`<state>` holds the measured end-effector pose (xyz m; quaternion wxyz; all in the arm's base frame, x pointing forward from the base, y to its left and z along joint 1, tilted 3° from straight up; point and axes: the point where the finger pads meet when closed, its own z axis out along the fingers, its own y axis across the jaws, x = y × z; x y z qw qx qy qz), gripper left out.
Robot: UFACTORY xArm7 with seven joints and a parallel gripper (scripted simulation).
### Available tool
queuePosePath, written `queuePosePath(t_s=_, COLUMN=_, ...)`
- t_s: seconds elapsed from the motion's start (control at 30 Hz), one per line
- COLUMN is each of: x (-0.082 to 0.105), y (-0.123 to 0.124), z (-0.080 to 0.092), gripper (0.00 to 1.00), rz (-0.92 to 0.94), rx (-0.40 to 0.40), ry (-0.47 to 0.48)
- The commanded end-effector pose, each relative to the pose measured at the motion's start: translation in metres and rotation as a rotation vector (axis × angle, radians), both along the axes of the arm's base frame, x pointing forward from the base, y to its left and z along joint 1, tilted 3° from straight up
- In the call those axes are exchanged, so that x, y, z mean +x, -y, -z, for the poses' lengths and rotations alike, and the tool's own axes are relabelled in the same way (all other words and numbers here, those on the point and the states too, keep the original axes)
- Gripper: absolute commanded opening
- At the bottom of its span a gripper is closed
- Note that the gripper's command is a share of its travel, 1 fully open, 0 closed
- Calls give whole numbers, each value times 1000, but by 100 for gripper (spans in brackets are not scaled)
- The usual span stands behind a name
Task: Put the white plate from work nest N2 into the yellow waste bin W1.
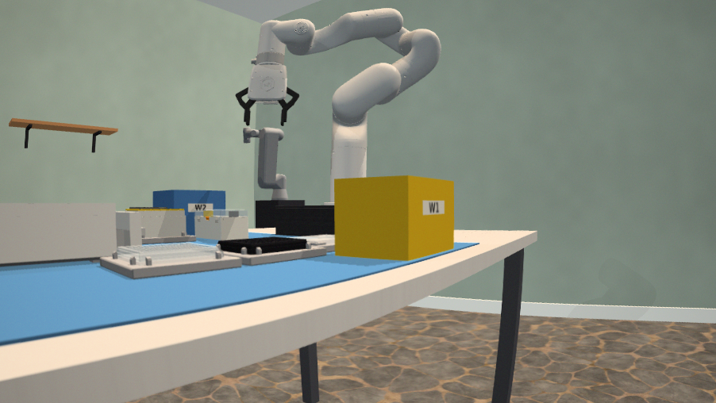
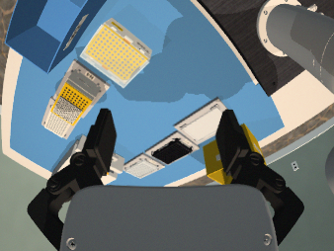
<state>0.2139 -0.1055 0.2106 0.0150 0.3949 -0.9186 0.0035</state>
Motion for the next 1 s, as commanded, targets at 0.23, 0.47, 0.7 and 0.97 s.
queuePosePath(t_s=0.23, x=36, y=-10, z=-9, gripper=100, rz=-336, rx=25, ry=9)
queuePosePath(t_s=0.47, x=48, y=-14, z=-10, gripper=100, rz=-502, rx=35, ry=12)
queuePosePath(t_s=0.7, x=73, y=-23, z=-11, gripper=100, rz=-735, rx=48, ry=16)
queuePosePath(t_s=0.97, x=97, y=-33, z=-10, gripper=100, rz=-1001, rx=61, ry=19)
